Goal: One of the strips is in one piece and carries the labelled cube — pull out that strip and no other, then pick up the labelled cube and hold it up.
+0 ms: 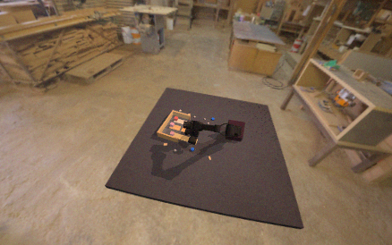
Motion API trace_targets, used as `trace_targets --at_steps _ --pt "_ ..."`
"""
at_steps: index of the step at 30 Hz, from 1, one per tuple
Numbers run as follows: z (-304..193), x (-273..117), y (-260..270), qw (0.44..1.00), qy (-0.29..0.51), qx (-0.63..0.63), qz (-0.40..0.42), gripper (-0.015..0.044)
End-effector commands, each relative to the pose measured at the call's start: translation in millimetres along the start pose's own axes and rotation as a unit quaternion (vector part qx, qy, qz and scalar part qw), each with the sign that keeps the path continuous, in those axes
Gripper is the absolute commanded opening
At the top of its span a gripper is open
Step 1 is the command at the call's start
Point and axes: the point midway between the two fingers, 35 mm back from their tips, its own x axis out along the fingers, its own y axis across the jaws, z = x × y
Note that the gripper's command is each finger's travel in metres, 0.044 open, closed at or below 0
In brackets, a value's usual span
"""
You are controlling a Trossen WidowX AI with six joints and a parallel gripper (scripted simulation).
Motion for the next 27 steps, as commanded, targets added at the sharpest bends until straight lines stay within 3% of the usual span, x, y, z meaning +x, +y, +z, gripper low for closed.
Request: trace_targets --at_steps 1,27 --pt "-14.2 6.6 0.2 1.000 0.012 0.003 -0.003 0.0000" --pt "-51.9 6.4 0.7 1.000 0.013 0.004 -0.003 0.0000"
